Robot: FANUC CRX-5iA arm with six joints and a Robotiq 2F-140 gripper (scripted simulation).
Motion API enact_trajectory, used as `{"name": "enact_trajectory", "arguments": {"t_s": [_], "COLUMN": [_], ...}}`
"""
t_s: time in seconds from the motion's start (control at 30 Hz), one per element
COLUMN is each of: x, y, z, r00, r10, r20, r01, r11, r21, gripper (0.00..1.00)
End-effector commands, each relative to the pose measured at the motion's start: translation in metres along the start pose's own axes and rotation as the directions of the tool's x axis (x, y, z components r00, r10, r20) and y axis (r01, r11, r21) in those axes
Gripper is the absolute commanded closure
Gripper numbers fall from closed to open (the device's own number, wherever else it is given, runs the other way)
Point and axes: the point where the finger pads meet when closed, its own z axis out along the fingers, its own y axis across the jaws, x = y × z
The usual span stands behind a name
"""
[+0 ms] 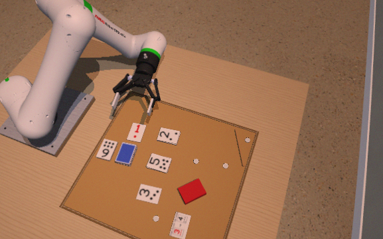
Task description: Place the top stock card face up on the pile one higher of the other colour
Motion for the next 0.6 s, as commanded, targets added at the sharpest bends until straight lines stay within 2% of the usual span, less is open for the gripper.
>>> {"name": "enact_trajectory", "arguments": {"t_s": [0.0,0.17,0.23,0.4,0.57], "x": [-0.0005,-0.0005,-0.0005,-0.0005,-0.0003], "y": [0.0002,0.0002,0.0002,0.0002,0.0001], "z": [-0.0001,-0.0004,-0.0004,-0.0003,0.0], "r00": [1.0,0.995,0.995,0.972,0.911], "r10": [0.001,0.001,0.001,0.001,0.001], "r20": [-0.016,-0.1,-0.1,-0.237,-0.413], "r01": [-0.001,-0.001,-0.001,-0.001,-0.001], "r11": [1.0,1.0,1.0,1.0,1.0], "r21": [0.0,-0.001,-0.001,-0.001,0.0], "gripper": [0.0,0.0,0.0,0.0,0.0]}}
